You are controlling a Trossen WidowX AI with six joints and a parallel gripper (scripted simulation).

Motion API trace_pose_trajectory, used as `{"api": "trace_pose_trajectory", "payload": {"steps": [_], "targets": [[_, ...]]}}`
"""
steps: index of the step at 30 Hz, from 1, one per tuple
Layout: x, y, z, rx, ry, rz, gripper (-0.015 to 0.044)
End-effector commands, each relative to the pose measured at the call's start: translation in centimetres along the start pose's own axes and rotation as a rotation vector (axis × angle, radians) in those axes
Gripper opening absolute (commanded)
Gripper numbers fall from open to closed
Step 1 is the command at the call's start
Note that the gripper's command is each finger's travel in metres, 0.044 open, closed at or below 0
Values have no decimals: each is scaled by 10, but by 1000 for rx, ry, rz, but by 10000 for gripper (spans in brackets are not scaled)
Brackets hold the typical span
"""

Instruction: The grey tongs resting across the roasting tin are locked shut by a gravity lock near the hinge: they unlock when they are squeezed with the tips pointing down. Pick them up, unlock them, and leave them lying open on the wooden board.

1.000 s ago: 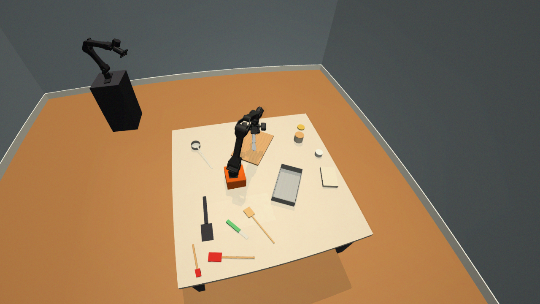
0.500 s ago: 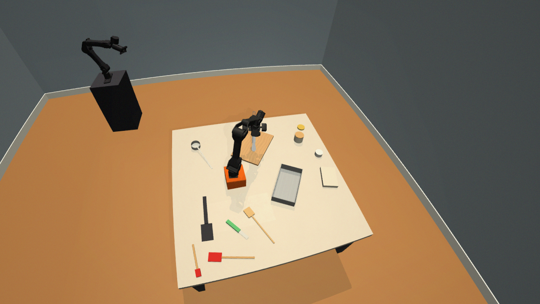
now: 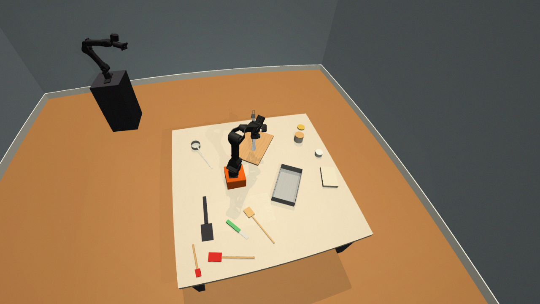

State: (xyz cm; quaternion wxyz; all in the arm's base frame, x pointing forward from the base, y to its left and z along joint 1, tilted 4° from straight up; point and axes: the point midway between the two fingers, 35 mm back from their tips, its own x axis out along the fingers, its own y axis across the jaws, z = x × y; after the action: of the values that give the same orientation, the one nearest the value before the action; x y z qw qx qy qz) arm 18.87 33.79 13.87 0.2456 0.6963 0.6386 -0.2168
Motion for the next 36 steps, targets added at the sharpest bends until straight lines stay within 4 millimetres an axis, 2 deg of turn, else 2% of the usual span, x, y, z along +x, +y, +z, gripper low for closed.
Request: {"api": "trace_pose_trajectory", "payload": {"steps": [1,36], "targets": [[-8,-3,-2,-24,66,-2,-150],[-10,-4,-2,-27,78,-1,-150]]}}
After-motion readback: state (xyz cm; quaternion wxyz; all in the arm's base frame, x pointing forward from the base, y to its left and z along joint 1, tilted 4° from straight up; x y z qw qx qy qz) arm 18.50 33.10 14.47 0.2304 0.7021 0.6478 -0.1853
